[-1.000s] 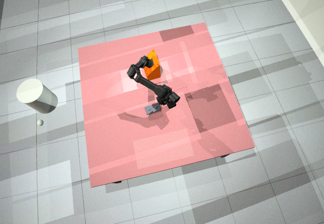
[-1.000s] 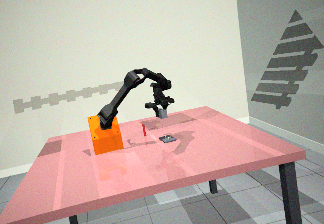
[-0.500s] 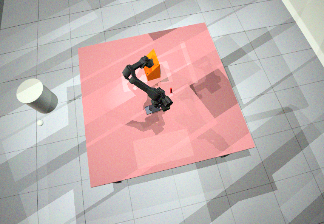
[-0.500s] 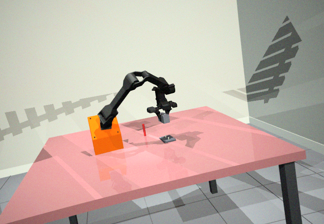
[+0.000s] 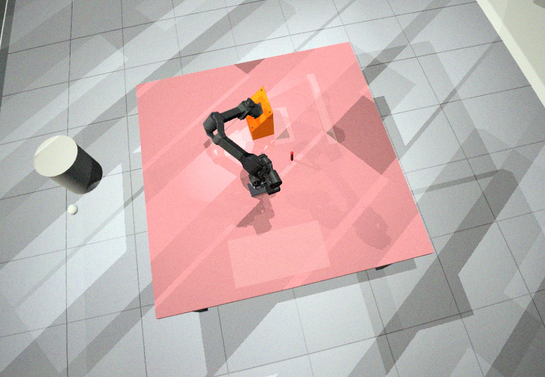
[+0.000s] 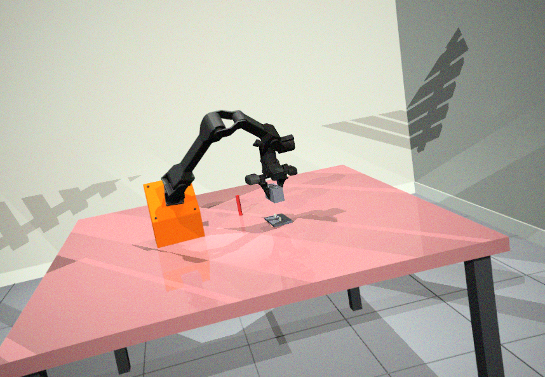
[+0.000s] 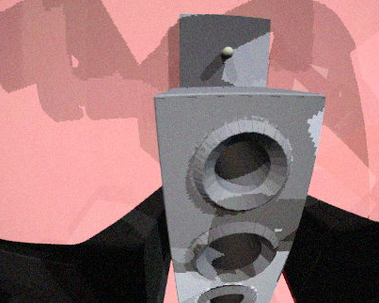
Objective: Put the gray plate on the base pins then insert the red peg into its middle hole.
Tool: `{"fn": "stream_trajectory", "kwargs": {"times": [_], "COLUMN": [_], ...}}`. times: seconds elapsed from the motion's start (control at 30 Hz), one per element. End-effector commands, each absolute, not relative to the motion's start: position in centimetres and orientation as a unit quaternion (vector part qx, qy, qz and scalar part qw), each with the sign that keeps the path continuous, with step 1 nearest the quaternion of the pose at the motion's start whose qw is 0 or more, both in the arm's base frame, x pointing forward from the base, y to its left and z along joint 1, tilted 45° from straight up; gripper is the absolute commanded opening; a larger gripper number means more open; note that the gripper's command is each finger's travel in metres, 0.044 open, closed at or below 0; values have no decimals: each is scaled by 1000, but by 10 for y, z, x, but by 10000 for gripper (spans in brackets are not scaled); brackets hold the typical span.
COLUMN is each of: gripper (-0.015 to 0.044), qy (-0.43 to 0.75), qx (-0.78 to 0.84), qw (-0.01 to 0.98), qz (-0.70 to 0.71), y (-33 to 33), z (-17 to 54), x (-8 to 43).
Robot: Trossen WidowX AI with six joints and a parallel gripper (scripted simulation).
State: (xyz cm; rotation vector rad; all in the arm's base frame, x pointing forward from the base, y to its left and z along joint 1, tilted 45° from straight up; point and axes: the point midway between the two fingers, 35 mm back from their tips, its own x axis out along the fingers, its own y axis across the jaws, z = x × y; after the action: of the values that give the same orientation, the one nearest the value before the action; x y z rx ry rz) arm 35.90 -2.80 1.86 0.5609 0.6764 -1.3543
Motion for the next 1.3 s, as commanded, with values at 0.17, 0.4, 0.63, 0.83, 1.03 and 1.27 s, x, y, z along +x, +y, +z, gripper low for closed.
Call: {"fn": "stream_trajectory", "kwargs": {"times": [0.17,0.4,0.63,0.83,1.03,1.27], "gripper": [0,0,0,0,0,0], "qy": [287,281,281,281,281,281], "qx": [257,259,259,259,259,259], "qw": [692,691,691,691,691,691], "qz": [-610,-614,-614,-614,-614,-614], "y": [-56,-70,-70,-70,-70,-71], "z": [30,34,34,34,34,35], "x": [354,350,350,350,350,351]}}
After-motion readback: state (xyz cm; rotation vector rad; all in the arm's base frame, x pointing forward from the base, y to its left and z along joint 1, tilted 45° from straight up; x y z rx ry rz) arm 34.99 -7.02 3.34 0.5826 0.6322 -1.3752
